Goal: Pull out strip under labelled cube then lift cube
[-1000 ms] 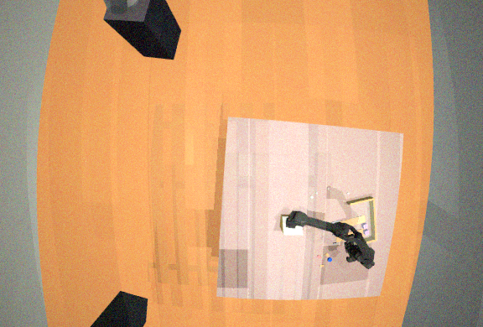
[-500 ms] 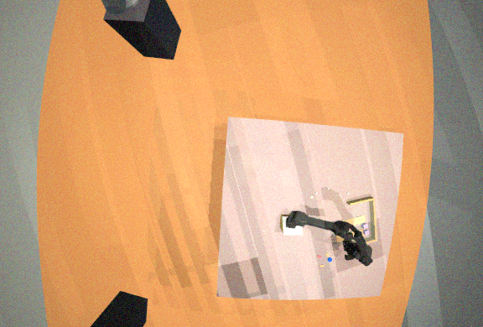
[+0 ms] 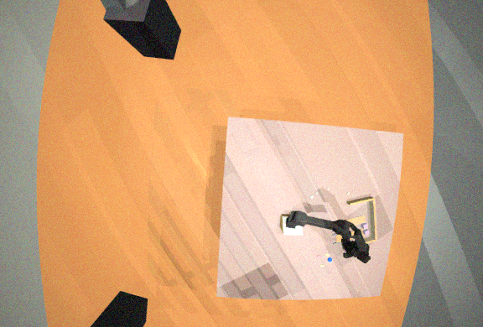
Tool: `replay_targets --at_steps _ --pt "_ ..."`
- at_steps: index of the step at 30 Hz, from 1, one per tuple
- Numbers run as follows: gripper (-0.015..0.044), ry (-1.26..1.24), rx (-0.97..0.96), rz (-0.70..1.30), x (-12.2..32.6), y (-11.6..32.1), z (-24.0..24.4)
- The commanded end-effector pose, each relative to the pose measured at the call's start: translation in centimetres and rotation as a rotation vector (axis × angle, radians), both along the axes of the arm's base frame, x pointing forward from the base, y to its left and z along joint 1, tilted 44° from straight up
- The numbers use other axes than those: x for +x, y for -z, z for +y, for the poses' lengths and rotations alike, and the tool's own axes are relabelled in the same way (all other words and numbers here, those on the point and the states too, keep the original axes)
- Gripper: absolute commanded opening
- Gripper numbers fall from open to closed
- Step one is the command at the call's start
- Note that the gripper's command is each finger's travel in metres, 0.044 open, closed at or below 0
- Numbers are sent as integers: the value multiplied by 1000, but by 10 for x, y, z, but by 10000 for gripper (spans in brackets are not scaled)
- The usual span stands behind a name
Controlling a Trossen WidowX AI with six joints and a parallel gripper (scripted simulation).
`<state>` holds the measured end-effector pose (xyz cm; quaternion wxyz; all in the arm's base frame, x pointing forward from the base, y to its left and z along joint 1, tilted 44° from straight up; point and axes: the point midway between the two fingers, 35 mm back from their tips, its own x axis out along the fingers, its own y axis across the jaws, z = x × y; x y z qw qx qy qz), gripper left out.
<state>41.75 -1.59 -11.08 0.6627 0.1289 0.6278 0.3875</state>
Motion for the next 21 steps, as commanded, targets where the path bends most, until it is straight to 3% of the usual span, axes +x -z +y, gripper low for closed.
replay_targets --at_steps 1,21 --pt "0 6 6 12 -4 6 5" --pt "0 6 7 12 -5 11 11"
